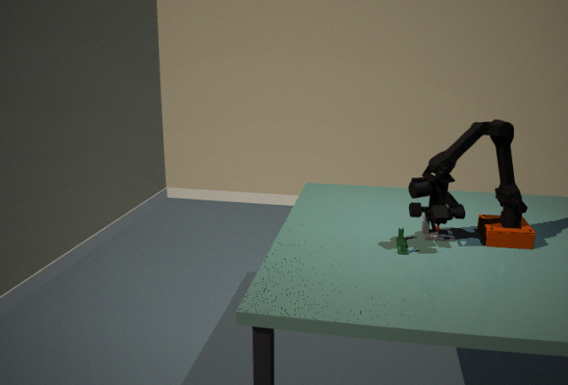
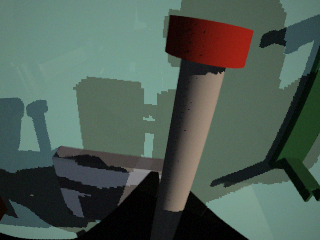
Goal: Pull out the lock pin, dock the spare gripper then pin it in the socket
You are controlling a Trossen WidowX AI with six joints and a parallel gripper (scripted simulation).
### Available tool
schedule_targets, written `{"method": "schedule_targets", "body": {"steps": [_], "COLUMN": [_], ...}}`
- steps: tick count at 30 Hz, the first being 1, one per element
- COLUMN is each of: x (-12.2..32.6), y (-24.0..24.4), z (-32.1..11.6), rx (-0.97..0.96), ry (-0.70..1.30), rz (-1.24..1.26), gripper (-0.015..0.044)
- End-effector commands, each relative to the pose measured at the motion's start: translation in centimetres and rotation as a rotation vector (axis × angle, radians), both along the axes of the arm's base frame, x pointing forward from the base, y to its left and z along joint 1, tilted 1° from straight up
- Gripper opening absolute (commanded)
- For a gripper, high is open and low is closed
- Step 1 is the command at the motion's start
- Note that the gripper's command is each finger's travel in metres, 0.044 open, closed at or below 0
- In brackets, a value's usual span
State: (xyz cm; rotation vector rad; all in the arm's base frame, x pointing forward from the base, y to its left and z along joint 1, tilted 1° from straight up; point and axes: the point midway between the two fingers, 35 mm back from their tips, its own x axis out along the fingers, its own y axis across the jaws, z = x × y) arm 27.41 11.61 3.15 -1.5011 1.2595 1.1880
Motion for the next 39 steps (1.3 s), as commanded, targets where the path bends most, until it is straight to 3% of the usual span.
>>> {"method": "schedule_targets", "body": {"steps": [1, 39], "x": [0.1, 0.4], "y": [-0.3, -2.5], "z": [0.0, -0.1], "rx": [-0.003, -0.004], "ry": [-0.002, 0.007], "rz": [0.001, 0.002], "gripper": [0.0000, 0.0000]}}
